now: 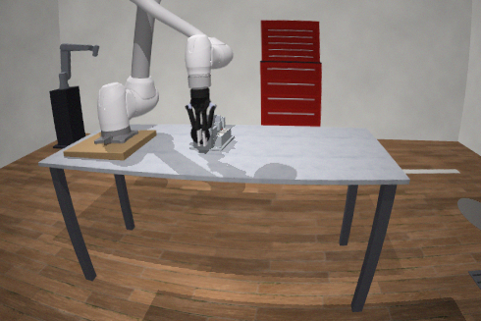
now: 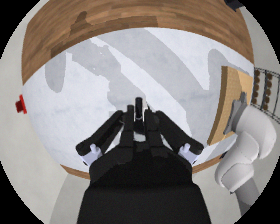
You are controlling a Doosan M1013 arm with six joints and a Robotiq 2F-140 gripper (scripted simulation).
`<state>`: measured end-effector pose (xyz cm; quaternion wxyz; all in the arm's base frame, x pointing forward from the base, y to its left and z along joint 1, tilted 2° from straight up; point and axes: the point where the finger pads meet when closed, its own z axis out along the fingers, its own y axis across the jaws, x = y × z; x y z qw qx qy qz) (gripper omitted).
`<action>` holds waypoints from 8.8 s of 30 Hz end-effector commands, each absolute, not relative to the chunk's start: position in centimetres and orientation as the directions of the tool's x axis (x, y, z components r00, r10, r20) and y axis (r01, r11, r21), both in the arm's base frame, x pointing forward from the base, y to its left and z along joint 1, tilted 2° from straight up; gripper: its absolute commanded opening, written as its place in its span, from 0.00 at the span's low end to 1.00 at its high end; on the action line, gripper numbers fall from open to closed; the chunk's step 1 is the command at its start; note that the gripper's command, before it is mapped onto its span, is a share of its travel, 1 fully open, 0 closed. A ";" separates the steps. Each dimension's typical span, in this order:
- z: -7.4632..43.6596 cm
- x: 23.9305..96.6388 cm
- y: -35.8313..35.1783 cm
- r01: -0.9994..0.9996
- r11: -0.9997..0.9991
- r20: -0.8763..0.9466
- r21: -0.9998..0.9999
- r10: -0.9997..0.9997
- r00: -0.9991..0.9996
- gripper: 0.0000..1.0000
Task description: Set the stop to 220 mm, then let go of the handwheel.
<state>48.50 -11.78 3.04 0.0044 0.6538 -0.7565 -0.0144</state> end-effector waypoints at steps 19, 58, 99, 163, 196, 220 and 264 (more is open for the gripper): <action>7.2 48.2 -11.8 -0.989 0.144 -0.012 0.028 -0.989 -0.145 0.04; 3.9 43.3 -11.0 -0.989 0.144 -0.012 0.028 -0.989 -0.145 0.04; 3.8 49.0 -11.9 -0.989 0.144 -0.012 0.028 -0.989 -0.145 0.04; 4.8 43.2 -11.0 -0.989 0.144 -0.012 0.028 -0.989 -0.145 0.04; 2.1 45.0 -11.3 -0.989 0.144 -0.012 0.028 -0.989 -0.145 0.04; 2.4 47.8 -11.7 -0.989 0.144 -0.012 0.028 -0.989 -0.145 0.04; 6.6 48.7 -11.8 -0.989 0.144 -0.012 0.028 -0.989 -0.145 0.04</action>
